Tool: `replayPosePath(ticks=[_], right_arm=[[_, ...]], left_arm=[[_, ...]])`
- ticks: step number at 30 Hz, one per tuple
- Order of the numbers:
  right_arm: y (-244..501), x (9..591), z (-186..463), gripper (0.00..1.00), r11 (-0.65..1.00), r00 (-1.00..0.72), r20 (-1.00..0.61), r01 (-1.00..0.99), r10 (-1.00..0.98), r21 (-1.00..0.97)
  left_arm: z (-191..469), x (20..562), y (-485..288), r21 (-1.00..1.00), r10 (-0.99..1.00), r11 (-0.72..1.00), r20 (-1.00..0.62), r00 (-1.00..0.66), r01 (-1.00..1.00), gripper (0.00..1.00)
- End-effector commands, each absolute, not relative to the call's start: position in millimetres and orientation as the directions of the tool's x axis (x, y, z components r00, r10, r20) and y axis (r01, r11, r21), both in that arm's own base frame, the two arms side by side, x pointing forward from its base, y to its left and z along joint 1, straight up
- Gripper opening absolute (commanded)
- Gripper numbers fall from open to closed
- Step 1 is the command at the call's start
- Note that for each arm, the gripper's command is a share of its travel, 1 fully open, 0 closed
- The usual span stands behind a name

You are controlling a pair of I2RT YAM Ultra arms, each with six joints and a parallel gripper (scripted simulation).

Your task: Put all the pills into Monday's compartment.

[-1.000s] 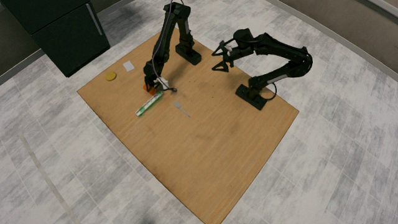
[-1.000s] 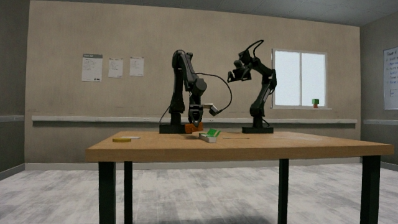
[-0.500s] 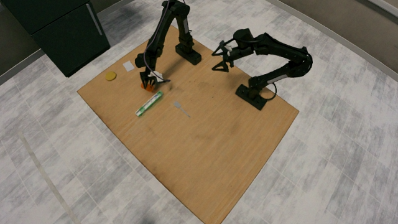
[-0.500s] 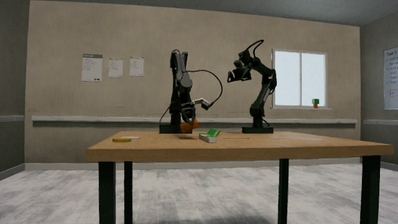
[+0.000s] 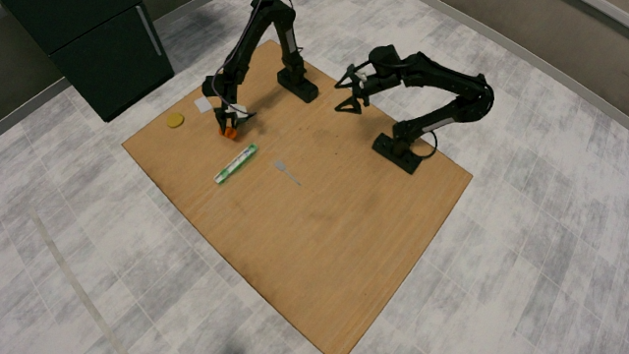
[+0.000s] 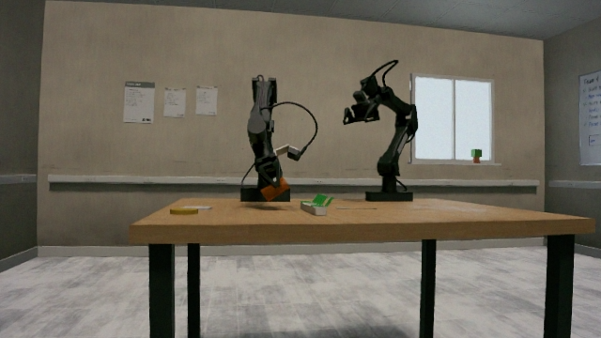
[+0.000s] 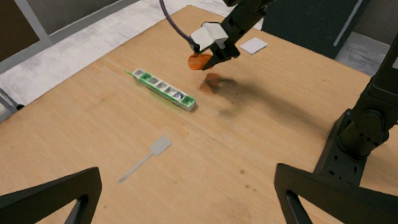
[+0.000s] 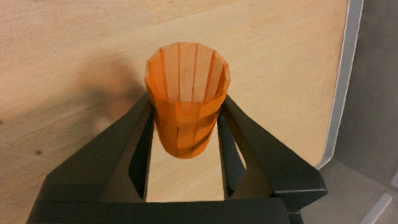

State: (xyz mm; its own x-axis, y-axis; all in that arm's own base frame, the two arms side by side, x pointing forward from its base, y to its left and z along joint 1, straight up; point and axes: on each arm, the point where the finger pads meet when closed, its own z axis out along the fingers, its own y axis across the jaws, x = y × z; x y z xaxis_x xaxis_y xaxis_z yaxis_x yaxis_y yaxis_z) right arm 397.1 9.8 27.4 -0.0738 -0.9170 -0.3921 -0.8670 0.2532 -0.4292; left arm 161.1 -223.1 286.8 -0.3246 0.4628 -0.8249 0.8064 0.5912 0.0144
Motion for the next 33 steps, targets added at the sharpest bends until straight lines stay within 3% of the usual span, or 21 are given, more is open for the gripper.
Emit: replayPosePath(ticks=[1,21,28,33], right_arm=[[16,399,33,0.36,0.244,-0.039,-0.446,-0.878,-0.894,-0.412],[17,399,34,0.36,0.246,-0.04,-0.441,-0.874,-0.897,-0.42],[29,418,38,0.36,0.351,-0.186,-0.418,-0.863,-0.889,-0.362],[97,465,61,0.36,0.438,-0.283,-0.406,-0.821,-0.869,-0.367]], left_arm=[[301,162,-226,0.012,0.438,0.591,-0.845,-0.308,0.807,1.0],[301,162,-226,0.012,0.438,0.591,-0.845,-0.308,0.807,1.0],[293,175,-194,0.014,0.419,0.678,-0.828,-0.372,0.734,1.0],[281,189,-137,0.014,0.343,0.814,-0.819,-0.46,0.581,1.0]])
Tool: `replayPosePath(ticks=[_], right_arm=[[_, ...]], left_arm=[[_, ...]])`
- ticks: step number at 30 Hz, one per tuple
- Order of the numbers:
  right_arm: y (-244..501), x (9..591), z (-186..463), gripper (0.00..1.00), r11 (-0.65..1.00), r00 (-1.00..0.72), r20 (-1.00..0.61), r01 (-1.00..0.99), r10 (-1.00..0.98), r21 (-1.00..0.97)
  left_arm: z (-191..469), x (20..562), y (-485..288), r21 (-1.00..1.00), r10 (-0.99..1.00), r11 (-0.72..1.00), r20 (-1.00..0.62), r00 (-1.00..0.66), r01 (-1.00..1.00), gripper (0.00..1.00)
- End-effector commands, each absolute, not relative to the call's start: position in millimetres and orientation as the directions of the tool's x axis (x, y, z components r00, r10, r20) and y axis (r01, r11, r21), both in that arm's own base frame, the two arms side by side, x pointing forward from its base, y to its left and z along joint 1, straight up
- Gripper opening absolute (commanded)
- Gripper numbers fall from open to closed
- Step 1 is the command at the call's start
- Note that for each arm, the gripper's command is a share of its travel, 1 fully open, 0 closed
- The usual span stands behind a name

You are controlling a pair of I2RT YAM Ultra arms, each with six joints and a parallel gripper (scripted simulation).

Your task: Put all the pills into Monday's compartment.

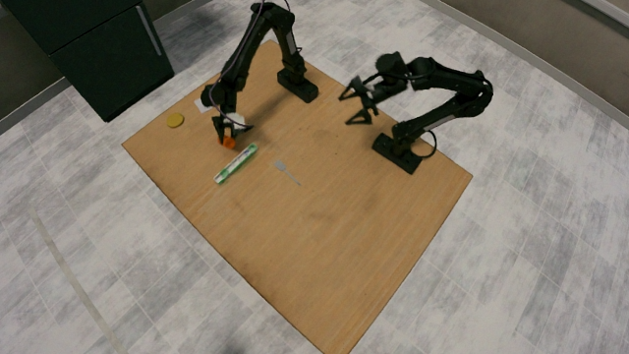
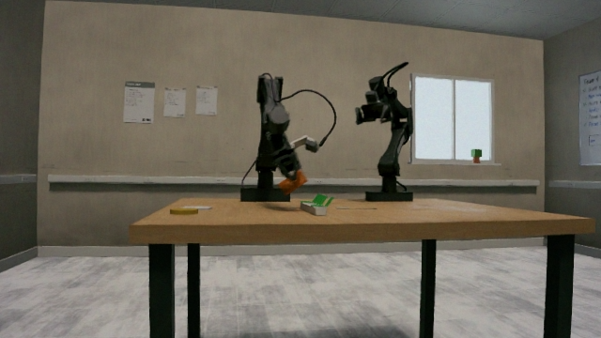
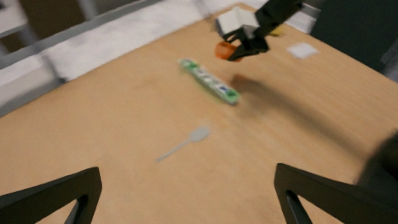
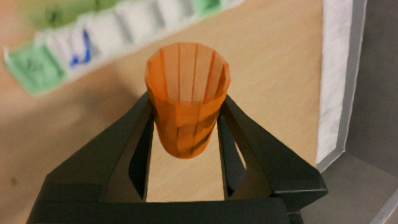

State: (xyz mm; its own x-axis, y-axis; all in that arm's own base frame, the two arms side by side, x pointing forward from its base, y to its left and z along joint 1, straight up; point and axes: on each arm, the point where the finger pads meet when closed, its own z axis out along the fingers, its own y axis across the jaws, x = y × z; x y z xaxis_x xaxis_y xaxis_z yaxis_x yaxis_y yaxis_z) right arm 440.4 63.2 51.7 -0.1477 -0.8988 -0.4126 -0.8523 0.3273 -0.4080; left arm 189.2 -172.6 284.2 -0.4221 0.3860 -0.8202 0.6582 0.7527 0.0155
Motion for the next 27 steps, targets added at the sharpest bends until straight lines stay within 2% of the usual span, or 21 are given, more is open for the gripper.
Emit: replayPosePath(ticks=[1,2,8,16,22,27], right_arm=[[97,465,61,0.36,0.438,-0.283,-0.406,-0.821,-0.869,-0.367],[97,465,61,0.36,0.438,-0.283,-0.406,-0.821,-0.869,-0.367],[202,490,87,0.36,0.396,-0.221,-0.416,-0.826,-0.882,-0.402],[346,461,80,0.36,0.308,-0.133,-0.406,-0.861,-0.904,-0.405],[394,443,82,0.36,0.277,-0.088,-0.418,-0.866,-0.904,-0.416],[418,435,84,0.36,0.248,-0.045,-0.434,-0.871,-0.9,-0.423]], left_arm=[[281,189,-137,0.014,0.343,0.814,-0.819,-0.46,0.581,1.0],[281,189,-137,0.014,0.343,0.814,-0.819,-0.46,0.581,1.0],[274,197,-82,0.014,0.227,0.925,-0.822,-0.522,0.38,1.0],[266,190,-28,0.014,0.093,0.989,-0.829,-0.552,0.147,1.0],[265,188,-6,0.013,0.028,0.999,-0.833,-0.553,0.031,1.0],[268,189,-3,0.012,0.02,1.0,-0.842,-0.54,0.018,1.0]])
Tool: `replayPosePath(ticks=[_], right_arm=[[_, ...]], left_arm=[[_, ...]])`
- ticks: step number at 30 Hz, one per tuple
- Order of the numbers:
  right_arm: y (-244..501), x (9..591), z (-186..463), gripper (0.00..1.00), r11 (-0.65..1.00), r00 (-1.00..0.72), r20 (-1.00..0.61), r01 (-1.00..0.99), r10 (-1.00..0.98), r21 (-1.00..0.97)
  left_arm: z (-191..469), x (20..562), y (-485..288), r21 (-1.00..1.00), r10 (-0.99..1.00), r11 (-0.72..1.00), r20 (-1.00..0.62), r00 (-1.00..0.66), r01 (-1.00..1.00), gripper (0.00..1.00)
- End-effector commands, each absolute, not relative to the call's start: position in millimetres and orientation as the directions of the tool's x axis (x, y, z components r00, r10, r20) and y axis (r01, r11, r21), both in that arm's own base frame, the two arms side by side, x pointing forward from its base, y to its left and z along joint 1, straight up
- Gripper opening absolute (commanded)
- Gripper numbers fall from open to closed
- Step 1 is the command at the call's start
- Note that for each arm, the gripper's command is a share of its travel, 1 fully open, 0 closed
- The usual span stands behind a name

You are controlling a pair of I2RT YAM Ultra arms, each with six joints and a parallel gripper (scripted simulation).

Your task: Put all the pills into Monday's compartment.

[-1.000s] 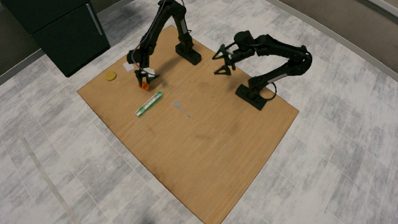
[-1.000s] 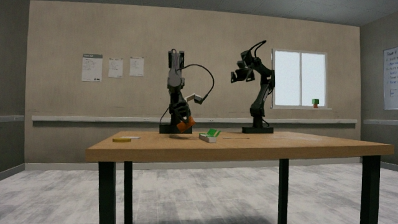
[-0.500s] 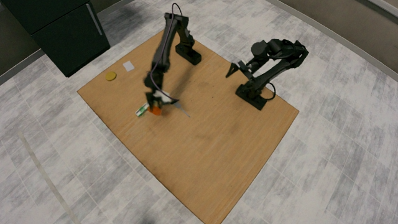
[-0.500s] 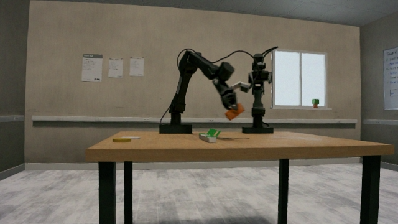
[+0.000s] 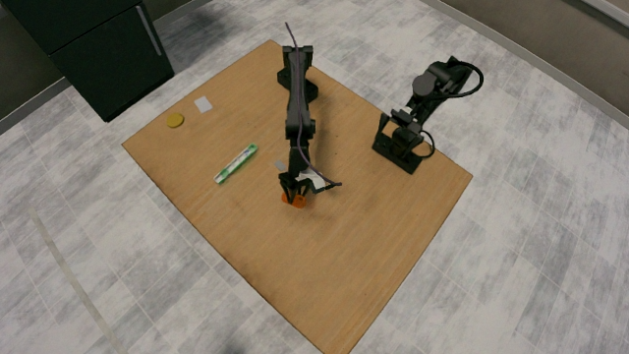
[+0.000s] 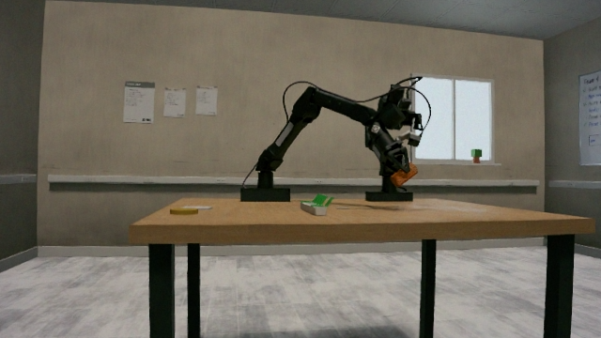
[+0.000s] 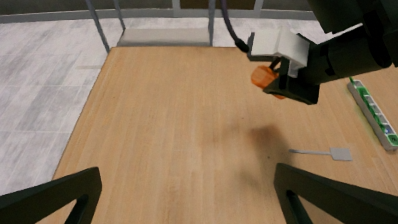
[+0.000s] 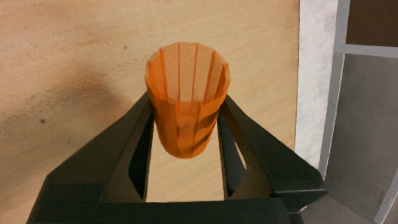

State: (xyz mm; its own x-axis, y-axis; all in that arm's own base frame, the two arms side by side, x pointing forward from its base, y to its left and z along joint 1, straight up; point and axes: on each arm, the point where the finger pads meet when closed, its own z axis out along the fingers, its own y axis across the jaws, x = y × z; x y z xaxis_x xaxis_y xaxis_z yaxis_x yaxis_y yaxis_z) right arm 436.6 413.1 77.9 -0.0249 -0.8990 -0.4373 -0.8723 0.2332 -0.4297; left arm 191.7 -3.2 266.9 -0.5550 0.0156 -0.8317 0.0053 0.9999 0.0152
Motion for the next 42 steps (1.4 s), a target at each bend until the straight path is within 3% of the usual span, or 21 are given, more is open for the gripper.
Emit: replayPosePath(ticks=[1,9,20,36,42], right_arm=[[419,436,85,0.36,0.257,-0.05,-0.444,-0.87,-0.895,-0.421],[433,450,110,0.36,0.365,-0.041,-0.619,-0.837,-0.784,-0.407],[424,446,116,0.36,0.561,-0.07,-0.882,-0.794,-0.465,-0.233],[412,440,96,0.36,0.672,-0.101,-0.984,-0.74,-0.148,-0.025],[412,435,85,0.36,0.676,-0.114,-0.986,-0.737,-0.118,0.004]], left_arm=[[268,189,-3,0.012,0.02,1.0,-0.842,-0.54,0.018,1.0],[268,189,-3,0.012,0.02,1.0,-0.842,-0.54,0.018,1.0],[268,189,-3,0.012,0.02,1.0,-0.842,-0.54,0.018,1.0],[268,189,-3,0.012,0.02,1.0,-0.842,-0.54,0.018,1.0],[268,189,-3,0.012,0.02,1.0,-0.842,-0.54,0.018,1.0]])
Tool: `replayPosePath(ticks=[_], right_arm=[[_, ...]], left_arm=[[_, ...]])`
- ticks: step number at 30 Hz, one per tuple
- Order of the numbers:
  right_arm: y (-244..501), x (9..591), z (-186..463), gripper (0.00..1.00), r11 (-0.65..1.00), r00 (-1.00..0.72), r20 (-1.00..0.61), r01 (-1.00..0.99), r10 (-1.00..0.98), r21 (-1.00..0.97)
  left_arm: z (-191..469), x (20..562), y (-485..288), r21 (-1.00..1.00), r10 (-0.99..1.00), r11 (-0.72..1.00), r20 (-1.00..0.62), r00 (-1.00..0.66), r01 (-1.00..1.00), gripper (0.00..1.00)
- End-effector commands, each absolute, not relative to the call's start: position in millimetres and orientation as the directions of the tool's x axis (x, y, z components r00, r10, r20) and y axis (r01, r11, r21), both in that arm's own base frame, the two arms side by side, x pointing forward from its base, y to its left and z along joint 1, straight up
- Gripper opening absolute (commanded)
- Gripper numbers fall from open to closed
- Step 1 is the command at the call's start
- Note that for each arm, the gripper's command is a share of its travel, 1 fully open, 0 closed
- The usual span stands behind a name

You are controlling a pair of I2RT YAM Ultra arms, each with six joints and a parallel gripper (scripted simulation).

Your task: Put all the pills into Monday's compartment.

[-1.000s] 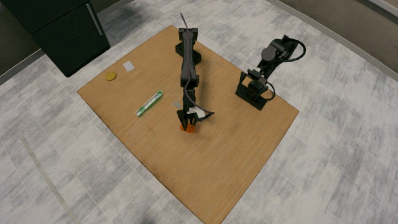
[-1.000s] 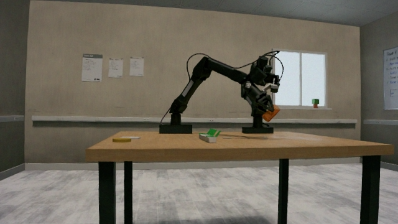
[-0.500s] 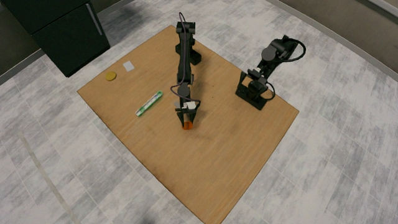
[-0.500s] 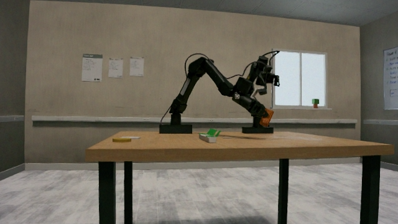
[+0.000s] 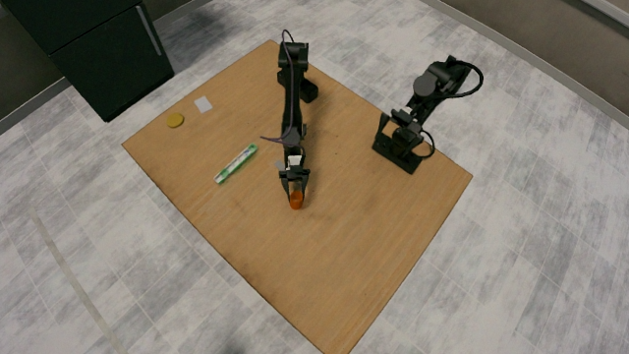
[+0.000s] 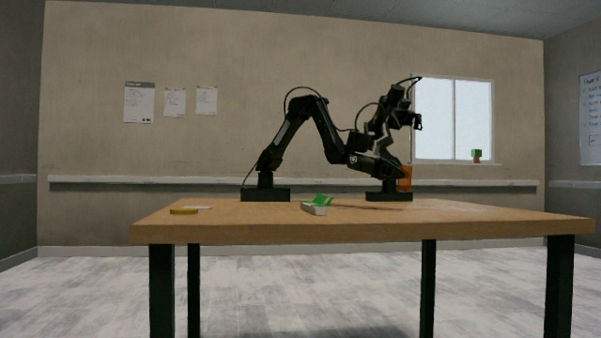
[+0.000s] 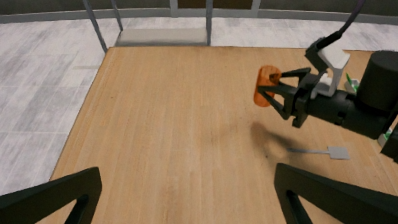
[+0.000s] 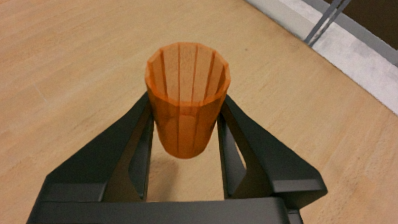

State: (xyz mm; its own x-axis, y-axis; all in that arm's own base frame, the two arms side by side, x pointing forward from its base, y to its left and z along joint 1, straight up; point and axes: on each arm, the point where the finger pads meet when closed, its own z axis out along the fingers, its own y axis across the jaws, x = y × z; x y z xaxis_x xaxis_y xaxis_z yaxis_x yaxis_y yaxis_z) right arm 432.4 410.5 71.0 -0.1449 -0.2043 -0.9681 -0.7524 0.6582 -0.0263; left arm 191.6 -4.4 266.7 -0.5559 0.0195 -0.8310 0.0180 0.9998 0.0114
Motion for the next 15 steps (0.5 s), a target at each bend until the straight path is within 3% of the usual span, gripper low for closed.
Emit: replayPosePath(ticks=[1,9,15], right_arm=[[412,435,85,0.36,0.676,-0.114,-0.986,-0.737,-0.118,0.004],[421,438,74,0.36,0.689,-0.154,-0.976,-0.725,-0.156,0.004],[472,443,75,0.36,0.694,-0.17,-0.97,-0.72,-0.174,0.001]], left_arm=[[268,189,-3,0.012,0.02,1.0,-0.842,-0.54,0.018,1.0],[268,189,-3,0.012,0.02,1.0,-0.842,-0.54,0.018,1.0],[268,189,-3,0.012,0.02,1.0,-0.842,-0.54,0.018,1.0]])
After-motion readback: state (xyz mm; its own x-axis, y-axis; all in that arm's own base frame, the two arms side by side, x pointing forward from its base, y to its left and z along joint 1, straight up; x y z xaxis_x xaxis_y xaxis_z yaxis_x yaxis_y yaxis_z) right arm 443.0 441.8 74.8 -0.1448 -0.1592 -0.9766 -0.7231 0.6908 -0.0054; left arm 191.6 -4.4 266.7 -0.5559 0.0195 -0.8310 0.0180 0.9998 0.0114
